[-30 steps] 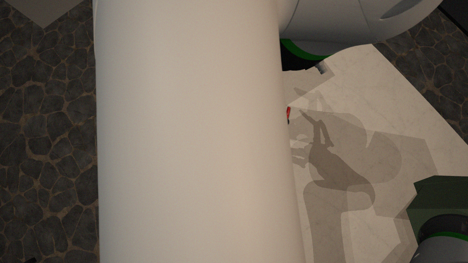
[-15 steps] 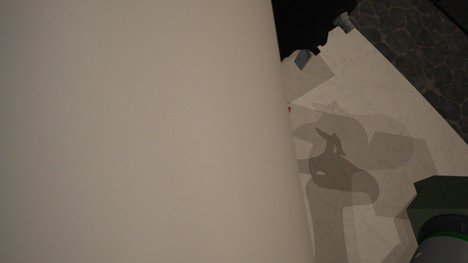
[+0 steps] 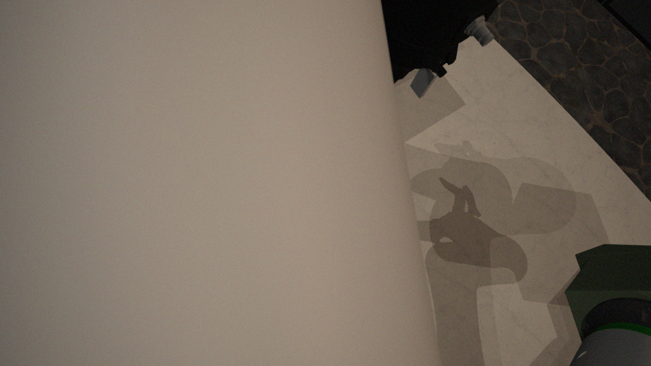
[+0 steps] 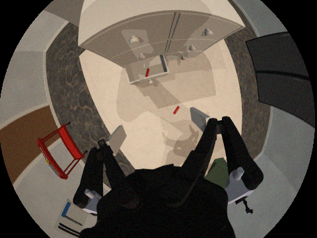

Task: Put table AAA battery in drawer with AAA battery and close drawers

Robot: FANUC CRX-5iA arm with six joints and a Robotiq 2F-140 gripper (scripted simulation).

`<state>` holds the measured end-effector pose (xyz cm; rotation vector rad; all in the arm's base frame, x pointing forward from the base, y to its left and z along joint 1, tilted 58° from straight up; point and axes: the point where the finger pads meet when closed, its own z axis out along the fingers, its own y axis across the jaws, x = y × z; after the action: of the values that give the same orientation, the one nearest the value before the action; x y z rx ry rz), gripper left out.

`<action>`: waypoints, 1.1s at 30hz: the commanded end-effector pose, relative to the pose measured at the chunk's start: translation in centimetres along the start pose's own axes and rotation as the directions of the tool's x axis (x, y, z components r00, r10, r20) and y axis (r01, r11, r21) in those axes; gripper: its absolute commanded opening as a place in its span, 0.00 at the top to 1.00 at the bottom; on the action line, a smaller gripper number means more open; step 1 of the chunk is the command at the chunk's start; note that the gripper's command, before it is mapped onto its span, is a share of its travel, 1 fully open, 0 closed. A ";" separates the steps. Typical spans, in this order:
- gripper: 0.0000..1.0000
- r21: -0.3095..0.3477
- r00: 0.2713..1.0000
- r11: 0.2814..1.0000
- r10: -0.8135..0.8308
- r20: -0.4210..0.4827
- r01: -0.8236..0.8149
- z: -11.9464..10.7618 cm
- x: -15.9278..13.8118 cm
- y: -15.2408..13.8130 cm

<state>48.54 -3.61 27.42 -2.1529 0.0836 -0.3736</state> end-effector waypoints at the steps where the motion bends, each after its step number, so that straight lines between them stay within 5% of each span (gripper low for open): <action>1: 0.00 0.000 1.000 1.000 0.013 -0.001 -0.013 0.2 -0.1 0.1; 9: 0.00 0.000 0.996 0.996 0.090 -0.001 -0.090 1.7 -0.6 0.9; 23: 0.00 0.000 0.918 0.918 0.397 -0.001 -0.397 8.0 -2.7 4.2; 33: 0.00 0.000 0.775 0.775 0.632 0.000 -0.632 13.4 -4.6 7.1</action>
<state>48.71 3.22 14.70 -2.0010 0.7322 -0.0083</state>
